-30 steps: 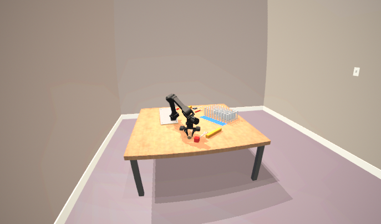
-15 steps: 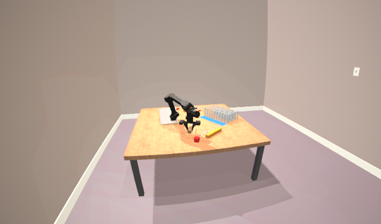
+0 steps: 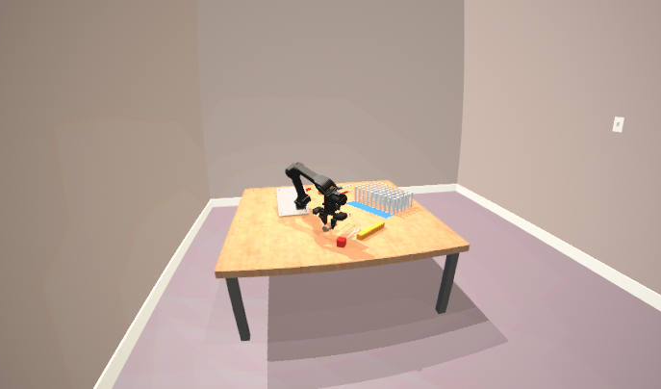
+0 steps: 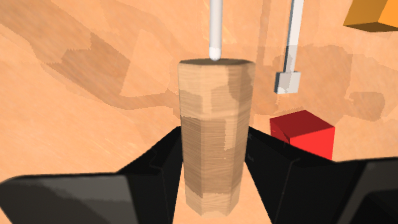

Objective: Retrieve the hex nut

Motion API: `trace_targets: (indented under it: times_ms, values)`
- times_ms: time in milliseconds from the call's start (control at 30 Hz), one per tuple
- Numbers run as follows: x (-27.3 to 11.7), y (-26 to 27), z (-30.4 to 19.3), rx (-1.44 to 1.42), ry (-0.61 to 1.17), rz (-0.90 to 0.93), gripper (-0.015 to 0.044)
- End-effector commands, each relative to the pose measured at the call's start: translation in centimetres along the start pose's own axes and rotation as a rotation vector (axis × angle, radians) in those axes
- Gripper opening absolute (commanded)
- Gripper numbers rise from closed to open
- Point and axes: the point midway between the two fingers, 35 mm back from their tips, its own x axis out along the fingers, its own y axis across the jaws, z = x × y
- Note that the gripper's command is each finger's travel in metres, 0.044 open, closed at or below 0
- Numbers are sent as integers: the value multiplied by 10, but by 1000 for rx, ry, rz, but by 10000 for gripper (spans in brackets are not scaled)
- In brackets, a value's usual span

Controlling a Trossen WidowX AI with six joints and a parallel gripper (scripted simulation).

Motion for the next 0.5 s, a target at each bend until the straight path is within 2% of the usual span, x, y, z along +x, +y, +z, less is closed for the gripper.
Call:
trace_targets:
  times_ms: [0, 467]
  values:
    - [1, 0, 1, 70, -7, -1, 0]
    - [16, -2, 2, 67, -5, -1, 0]
